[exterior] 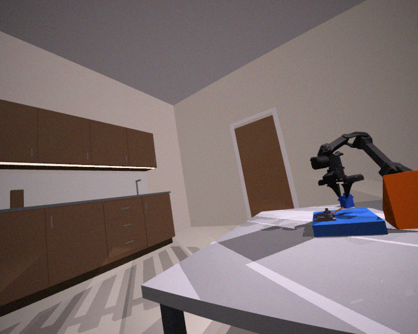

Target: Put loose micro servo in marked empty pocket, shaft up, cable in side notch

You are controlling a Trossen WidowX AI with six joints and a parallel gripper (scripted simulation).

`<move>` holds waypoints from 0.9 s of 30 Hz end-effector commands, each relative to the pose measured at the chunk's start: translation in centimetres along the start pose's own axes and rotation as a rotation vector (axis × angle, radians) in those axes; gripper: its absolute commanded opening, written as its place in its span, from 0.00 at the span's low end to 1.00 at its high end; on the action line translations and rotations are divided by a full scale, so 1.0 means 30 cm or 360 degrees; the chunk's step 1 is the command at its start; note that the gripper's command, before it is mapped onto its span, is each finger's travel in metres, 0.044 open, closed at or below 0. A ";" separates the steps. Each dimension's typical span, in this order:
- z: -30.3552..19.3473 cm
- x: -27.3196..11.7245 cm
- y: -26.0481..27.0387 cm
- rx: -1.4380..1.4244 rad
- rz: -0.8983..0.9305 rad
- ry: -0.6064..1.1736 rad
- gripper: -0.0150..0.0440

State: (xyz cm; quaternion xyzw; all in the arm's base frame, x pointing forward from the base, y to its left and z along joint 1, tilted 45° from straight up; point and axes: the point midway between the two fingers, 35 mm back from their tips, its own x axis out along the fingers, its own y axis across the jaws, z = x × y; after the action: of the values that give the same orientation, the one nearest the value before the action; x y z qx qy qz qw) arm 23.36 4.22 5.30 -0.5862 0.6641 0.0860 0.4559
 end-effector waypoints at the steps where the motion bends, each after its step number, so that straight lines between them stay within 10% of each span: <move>1: -0.028 -0.005 -0.019 0.0006 0.0003 -0.0011 0.25; 27: -0.134 -0.004 -0.099 0.0679 0.0003 -0.0008 0.25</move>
State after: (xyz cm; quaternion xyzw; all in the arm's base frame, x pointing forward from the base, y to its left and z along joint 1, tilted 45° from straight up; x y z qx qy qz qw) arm 23.79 0.87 8.76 -0.5037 0.6708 -0.0166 0.5442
